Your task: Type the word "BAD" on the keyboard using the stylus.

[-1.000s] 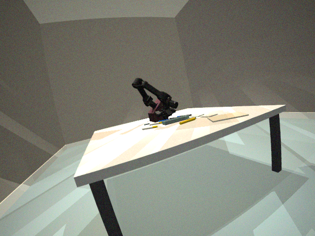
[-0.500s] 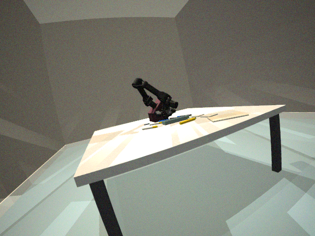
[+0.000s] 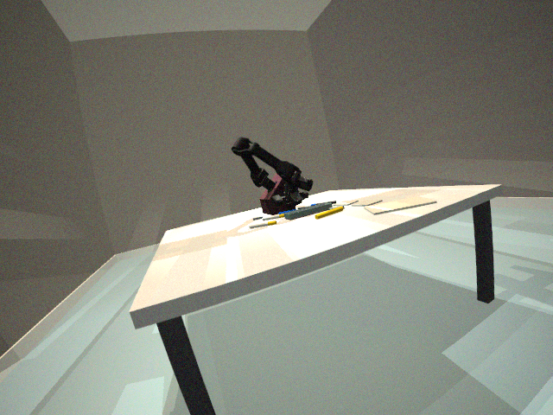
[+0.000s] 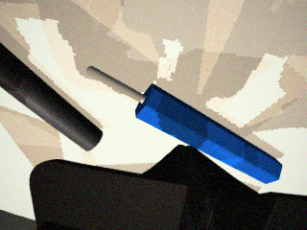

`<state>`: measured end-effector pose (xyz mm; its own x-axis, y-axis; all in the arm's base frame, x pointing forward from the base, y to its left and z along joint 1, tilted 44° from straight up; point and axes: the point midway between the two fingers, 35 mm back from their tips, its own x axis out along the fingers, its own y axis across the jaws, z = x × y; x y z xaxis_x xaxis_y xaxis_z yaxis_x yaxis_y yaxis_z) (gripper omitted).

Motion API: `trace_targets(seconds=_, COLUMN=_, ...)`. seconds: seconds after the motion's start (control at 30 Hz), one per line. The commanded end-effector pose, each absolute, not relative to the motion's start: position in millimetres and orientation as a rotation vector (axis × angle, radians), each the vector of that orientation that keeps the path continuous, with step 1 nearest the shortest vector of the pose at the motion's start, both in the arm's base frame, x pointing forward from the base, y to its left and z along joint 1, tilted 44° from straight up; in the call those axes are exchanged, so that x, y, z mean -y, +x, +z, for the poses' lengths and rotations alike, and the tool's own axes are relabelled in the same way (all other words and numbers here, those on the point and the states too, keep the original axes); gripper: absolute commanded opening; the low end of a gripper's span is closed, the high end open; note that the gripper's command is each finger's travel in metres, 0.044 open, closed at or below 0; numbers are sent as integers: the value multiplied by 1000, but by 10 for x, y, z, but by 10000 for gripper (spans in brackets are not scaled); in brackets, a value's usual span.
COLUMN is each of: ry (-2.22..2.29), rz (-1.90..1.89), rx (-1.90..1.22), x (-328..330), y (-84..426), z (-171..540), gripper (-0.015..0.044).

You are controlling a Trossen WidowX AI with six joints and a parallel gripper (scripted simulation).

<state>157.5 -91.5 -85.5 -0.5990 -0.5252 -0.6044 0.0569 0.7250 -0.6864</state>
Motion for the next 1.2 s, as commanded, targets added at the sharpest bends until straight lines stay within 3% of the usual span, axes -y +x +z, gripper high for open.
trace_targets(seconds=0.0, ry=-367, rz=-865, rx=-2057, x=962, y=1577, z=-880, gripper=0)
trace_targets(seconds=1.17, ry=-358, rz=-859, rx=-2062, x=948, y=1762, z=-874, gripper=0)
